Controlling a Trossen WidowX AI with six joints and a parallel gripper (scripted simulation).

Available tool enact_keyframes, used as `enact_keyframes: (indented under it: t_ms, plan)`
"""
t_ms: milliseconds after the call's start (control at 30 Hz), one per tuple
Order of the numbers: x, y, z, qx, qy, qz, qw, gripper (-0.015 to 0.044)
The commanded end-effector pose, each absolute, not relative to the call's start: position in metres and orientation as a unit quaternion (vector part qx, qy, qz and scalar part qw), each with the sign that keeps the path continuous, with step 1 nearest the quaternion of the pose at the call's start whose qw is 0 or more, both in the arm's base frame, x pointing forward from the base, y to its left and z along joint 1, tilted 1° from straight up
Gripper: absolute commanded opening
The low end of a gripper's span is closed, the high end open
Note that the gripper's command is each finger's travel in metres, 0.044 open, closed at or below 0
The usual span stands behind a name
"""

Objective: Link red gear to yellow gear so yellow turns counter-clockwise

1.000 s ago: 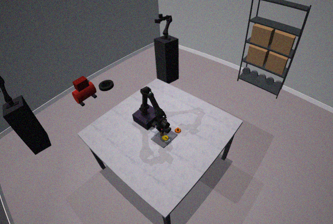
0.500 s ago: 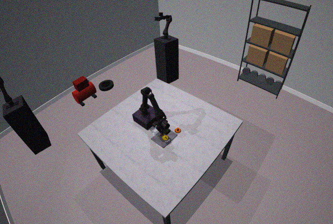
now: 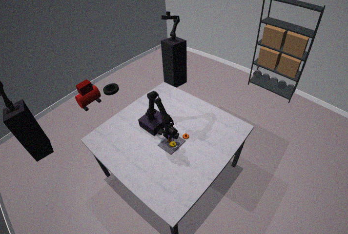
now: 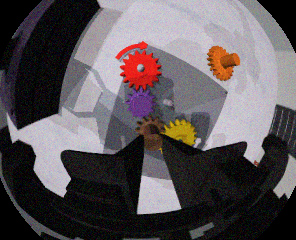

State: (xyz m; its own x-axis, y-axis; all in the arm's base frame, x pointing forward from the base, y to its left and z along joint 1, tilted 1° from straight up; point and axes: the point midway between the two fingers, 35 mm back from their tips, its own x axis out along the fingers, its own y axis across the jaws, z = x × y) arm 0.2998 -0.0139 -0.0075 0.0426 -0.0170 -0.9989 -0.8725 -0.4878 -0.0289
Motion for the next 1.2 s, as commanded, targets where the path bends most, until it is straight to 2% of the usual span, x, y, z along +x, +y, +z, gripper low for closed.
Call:
enact_keyframes:
  t_ms: [0, 600, 767, 800, 1167]
  plan:
    - [0.300, -0.014, -0.009, -0.637, 0.335, 0.606, 0.338, 0.0000]
    - [0.299, -0.014, -0.012, -0.560, 0.446, 0.530, 0.455, 0.0000]
    - [0.299, -0.014, -0.010, -0.571, 0.432, 0.541, 0.440, 0.0131]
    - [0.299, -0.014, -0.009, -0.575, 0.427, 0.545, 0.435, 0.0140]
    - [0.298, -0.013, 0.037, -0.590, 0.409, 0.559, 0.416, 0.0140]
